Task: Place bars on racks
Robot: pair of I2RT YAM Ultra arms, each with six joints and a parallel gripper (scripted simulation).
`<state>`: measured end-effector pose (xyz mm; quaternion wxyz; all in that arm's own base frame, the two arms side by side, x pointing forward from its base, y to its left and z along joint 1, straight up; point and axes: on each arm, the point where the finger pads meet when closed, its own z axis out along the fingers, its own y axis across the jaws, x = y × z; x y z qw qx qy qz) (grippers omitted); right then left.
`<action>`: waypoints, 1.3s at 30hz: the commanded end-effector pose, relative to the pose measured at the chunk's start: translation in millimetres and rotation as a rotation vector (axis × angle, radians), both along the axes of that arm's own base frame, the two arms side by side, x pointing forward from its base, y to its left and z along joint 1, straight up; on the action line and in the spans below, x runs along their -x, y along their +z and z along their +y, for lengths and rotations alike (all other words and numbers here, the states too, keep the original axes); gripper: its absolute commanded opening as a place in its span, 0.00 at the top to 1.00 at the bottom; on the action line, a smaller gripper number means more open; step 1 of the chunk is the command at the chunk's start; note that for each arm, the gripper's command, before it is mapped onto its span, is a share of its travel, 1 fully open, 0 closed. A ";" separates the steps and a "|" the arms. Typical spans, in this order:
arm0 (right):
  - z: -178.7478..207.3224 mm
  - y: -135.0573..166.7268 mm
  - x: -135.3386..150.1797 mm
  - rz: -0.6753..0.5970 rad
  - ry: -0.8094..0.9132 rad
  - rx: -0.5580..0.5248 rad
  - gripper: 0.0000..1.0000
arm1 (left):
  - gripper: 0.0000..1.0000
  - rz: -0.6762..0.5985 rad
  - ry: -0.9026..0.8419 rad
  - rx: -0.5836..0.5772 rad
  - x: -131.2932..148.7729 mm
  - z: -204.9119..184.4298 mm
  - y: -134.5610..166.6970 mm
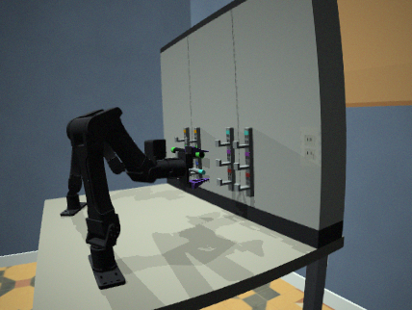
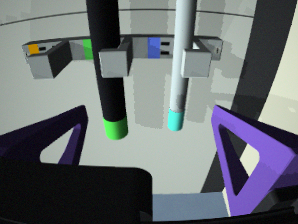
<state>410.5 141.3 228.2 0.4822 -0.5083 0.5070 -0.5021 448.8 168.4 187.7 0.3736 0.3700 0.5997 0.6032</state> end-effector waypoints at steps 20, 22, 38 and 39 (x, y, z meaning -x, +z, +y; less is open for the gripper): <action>3.1 9.6 1.2 -0.031 0.005 -0.021 0.00 | 0.00 0.007 -0.010 0.002 6.8 30.0 -28.1; 3.1 9.6 1.2 -0.031 0.005 -0.021 0.00 | 0.00 0.007 -0.010 0.002 6.8 30.0 -28.1; 3.1 9.6 1.2 -0.031 0.005 -0.021 0.00 | 0.00 0.007 -0.010 0.002 9.5 52.8 -39.1; 3.1 9.6 1.2 -0.031 0.005 -0.021 0.00 | 0.00 0.007 -0.010 0.002 9.5 52.8 -39.1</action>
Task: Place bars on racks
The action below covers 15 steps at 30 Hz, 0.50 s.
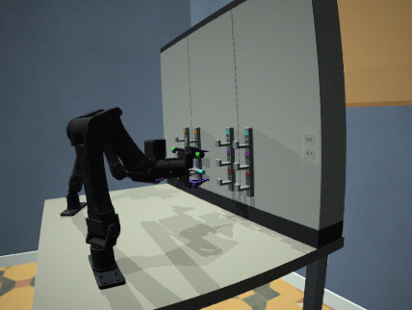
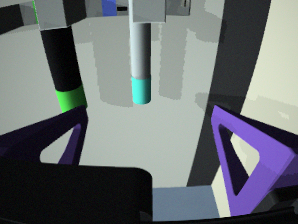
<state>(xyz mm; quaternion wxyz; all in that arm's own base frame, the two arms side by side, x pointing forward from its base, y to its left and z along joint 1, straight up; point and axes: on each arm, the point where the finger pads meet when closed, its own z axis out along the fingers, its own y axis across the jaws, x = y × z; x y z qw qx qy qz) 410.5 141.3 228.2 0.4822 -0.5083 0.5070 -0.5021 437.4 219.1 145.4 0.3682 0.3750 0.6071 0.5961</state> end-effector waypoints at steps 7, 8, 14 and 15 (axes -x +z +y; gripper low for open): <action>3.1 9.6 1.2 -0.031 0.005 -0.021 0.00 | 0.00 -0.016 -0.011 -0.008 -2.8 3.1 6.6; 3.1 9.6 1.2 -0.031 0.005 -0.021 0.00 | 0.00 -0.016 -0.011 -0.008 -2.9 3.3 7.1; 3.1 9.6 1.2 -0.031 0.005 -0.021 0.00 | 0.00 -0.016 -0.011 -0.008 -3.7 4.1 10.1; 3.1 9.6 1.2 -0.031 0.005 -0.021 0.00 | 0.00 -0.016 -0.011 -0.008 -3.8 4.3 10.6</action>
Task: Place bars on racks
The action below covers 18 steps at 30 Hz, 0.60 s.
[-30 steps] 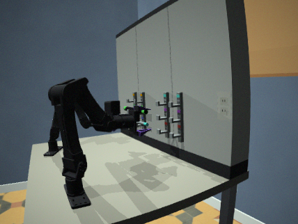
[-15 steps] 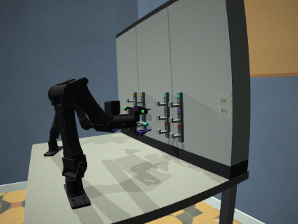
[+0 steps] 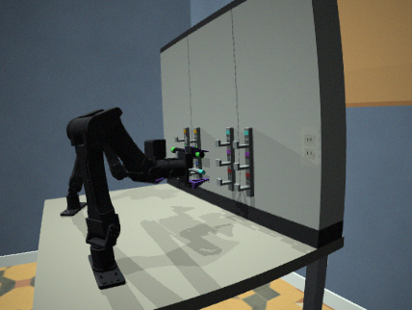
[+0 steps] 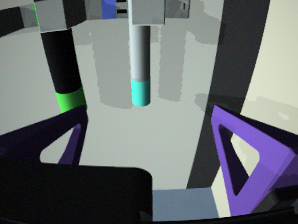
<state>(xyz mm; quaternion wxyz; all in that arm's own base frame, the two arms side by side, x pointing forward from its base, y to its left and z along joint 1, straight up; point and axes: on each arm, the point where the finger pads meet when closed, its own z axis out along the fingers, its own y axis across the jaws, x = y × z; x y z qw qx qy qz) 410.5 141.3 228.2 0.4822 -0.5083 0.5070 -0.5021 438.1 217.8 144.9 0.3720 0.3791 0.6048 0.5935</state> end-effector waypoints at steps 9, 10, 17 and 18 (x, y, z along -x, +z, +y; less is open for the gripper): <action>3.1 9.6 1.2 -0.031 0.005 -0.021 0.00 | 0.00 -0.017 0.002 -0.008 -3.6 7.2 14.8; 3.1 9.6 1.2 -0.031 0.005 -0.021 0.00 | 0.00 -0.017 0.002 -0.008 -3.7 7.4 15.4; 3.1 9.6 1.2 -0.031 0.005 -0.021 0.00 | 0.00 -0.017 0.002 -0.008 -4.2 9.0 19.1; 3.1 9.6 1.2 -0.031 0.005 -0.021 0.00 | 0.00 -0.017 0.002 -0.008 -4.2 9.0 19.1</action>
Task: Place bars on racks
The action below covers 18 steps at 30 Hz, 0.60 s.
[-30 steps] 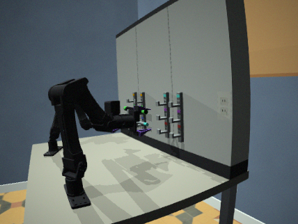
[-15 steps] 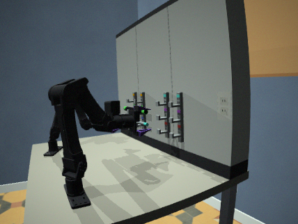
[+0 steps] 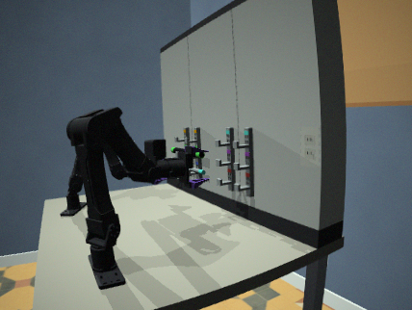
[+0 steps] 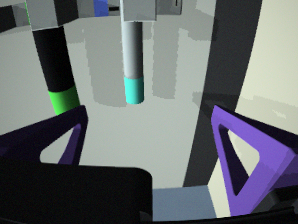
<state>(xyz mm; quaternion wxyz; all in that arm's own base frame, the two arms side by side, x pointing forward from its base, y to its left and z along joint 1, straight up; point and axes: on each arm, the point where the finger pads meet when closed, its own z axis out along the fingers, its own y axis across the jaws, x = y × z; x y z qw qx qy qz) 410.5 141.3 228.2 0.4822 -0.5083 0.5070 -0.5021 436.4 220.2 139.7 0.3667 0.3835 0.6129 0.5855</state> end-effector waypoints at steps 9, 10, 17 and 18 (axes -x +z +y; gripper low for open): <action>3.1 9.6 1.2 -0.031 0.005 -0.021 0.00 | 0.00 -0.041 0.001 -0.020 -7.5 7.3 29.6; 3.1 9.6 1.2 -0.031 0.005 -0.021 0.00 | 0.00 -0.041 0.001 -0.020 -7.7 7.3 30.2; 3.1 9.6 1.2 -0.031 0.005 -0.021 0.00 | 0.00 -0.041 0.001 -0.020 -8.8 7.8 34.2; 3.1 9.6 1.2 -0.031 0.005 -0.021 0.00 | 0.00 -0.041 0.001 -0.020 -8.8 7.8 34.2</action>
